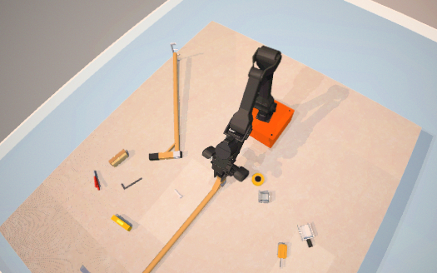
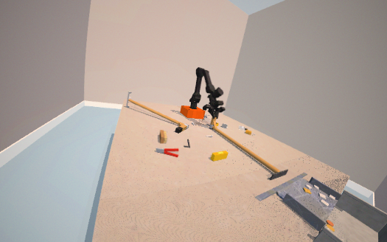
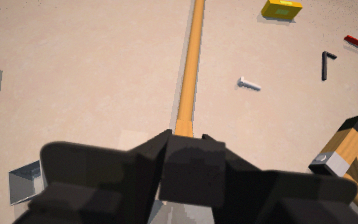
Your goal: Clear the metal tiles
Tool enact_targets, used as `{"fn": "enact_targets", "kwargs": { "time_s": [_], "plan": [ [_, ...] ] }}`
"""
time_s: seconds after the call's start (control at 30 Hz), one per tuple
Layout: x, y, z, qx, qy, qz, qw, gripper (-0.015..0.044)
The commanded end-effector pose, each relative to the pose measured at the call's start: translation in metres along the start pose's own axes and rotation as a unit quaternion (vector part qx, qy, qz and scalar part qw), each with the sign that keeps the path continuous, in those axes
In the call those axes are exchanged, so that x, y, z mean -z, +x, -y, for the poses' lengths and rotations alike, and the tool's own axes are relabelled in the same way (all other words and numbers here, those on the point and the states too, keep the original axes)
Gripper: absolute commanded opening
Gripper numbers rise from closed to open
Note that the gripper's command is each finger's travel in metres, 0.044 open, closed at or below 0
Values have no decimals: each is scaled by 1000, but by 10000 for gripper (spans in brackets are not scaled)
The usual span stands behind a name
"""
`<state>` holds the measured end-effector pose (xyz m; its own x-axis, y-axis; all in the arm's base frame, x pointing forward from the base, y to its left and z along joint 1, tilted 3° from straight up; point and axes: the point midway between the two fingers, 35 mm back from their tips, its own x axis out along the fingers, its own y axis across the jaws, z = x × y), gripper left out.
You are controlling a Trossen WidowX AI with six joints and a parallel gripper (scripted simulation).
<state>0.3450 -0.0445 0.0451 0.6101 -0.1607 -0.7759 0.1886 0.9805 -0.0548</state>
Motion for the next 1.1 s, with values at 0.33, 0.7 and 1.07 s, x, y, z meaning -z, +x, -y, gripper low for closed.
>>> {"fn": "enact_targets", "kwargs": {
  "time_s": [0.33, 0.7, 1.07],
  "plan": [
    [2, -4, -21, -5, -2, 3, 1000, 0],
    [4, -6, -33, -6, -2, 4, 1000, 0],
    [-3, -2, -37, -8, -3, 4, 1000, 0]
  ]
}}
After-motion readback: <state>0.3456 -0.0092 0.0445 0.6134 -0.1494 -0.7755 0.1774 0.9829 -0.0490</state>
